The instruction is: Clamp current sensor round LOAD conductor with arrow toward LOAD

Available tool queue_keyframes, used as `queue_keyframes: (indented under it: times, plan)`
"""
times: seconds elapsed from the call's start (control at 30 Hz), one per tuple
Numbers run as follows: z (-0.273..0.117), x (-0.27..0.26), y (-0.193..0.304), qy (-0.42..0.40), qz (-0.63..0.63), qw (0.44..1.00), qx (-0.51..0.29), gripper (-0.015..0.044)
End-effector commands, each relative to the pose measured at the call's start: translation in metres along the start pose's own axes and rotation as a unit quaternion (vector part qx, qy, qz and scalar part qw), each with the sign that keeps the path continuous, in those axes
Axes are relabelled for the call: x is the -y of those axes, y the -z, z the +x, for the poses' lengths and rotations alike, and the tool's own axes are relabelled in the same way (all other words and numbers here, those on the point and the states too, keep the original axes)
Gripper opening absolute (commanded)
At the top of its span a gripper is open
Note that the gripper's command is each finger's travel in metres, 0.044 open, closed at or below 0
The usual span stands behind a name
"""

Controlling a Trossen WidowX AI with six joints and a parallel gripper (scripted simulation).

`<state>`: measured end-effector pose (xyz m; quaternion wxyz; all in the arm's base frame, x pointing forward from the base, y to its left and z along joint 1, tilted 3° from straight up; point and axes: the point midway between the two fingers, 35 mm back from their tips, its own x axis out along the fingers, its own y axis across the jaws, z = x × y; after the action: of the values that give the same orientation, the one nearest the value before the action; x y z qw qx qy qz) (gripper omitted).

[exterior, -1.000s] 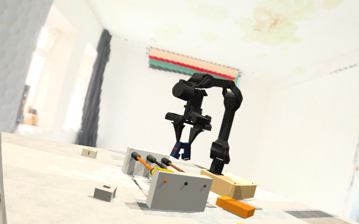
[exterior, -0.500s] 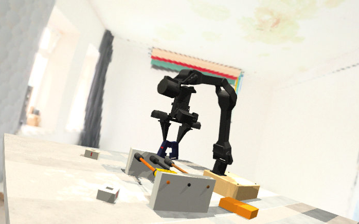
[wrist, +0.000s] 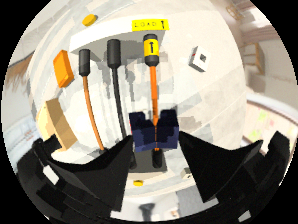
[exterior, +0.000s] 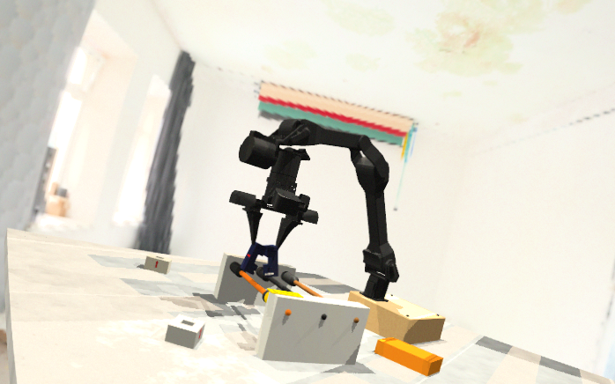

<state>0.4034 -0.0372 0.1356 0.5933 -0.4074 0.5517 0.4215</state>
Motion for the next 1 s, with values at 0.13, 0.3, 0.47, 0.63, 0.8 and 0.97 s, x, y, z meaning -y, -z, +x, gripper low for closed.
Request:
queue_keyframes:
  times: [0.13,0.3,0.47,0.63,0.8,0.97]
  plan:
    - [0.009,0.007,0.001,-0.001,0.000,1.000,0.001,0.0000]
    - [0.017,0.007,0.000,-0.001,0.000,1.000,0.001,0.0000]
    - [0.025,0.007,0.000,-0.001,0.000,1.000,0.001,0.0000]
    - [0.034,0.007,0.000,-0.001,0.000,1.000,0.001,0.0000]
    - [0.042,0.007,0.000,-0.001,0.000,1.000,0.001,0.0000]
    - [0.050,0.006,0.001,-0.001,0.000,1.000,0.001,0.0000]
